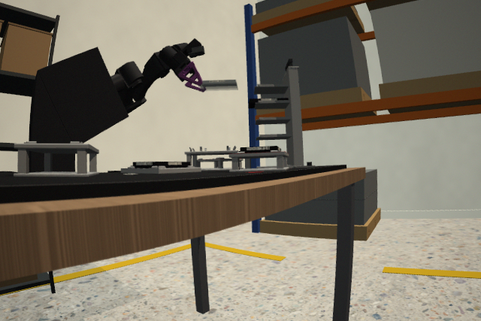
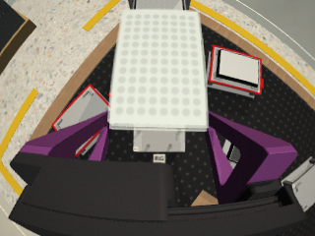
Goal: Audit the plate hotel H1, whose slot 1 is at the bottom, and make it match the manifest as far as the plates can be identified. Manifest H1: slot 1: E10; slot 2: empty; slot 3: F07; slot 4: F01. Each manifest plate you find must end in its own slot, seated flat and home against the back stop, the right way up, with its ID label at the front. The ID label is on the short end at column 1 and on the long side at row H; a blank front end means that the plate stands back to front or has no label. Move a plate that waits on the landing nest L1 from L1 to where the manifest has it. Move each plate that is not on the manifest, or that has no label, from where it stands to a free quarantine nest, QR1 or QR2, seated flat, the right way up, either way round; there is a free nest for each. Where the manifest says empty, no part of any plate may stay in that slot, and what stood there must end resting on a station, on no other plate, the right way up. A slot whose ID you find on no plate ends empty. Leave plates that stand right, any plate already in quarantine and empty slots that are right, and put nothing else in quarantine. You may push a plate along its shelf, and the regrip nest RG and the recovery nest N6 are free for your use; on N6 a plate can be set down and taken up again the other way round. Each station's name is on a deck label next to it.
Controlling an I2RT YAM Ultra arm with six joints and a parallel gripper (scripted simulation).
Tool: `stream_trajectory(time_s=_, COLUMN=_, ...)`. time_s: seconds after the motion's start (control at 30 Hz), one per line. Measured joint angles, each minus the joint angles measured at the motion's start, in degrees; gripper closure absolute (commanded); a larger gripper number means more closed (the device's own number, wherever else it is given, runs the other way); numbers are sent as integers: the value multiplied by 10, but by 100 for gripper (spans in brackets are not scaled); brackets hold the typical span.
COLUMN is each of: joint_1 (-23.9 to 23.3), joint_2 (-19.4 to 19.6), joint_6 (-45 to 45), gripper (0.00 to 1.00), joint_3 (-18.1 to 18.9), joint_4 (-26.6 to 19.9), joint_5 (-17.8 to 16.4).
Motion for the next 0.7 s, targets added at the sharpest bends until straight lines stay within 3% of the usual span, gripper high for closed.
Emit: stream_trajectory(time_s=0.7, joint_1=72, joint_2=66, joint_6=-39, gripper=14, joint_3=30, joint_4=-6, joint_5=63)
